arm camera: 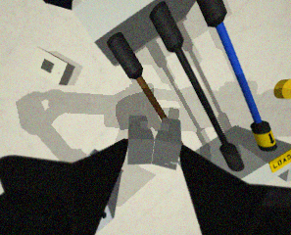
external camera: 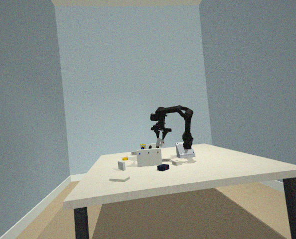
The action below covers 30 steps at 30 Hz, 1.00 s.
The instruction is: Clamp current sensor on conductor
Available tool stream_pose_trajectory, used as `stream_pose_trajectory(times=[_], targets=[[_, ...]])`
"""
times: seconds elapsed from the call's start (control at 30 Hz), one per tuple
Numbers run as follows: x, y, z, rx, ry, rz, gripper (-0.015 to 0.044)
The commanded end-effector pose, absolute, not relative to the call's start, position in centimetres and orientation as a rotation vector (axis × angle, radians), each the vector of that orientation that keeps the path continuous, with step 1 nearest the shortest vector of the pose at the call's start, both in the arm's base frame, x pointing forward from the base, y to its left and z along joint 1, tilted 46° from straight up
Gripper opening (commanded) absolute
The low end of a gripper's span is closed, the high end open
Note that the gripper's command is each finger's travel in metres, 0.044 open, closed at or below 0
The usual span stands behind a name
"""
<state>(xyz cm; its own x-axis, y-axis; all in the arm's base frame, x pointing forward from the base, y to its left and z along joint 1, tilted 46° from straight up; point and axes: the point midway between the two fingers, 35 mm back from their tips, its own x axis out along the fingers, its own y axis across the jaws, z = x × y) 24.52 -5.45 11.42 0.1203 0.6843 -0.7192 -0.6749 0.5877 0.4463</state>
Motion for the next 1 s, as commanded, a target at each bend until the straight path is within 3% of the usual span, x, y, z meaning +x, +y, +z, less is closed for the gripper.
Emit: stream_pose_trajectory(times=[0.0, 0.7, 0.97], targets=[[26.8, -6.0, 11.4, -0.081, 0.993, 1.025, 0.0], [38.7, -6.2, 9.8, -0.548, 0.645, 1.198, 0.0], [39.2, -5.8, 9.3, -0.562, 0.633, 1.202, 0.0]])
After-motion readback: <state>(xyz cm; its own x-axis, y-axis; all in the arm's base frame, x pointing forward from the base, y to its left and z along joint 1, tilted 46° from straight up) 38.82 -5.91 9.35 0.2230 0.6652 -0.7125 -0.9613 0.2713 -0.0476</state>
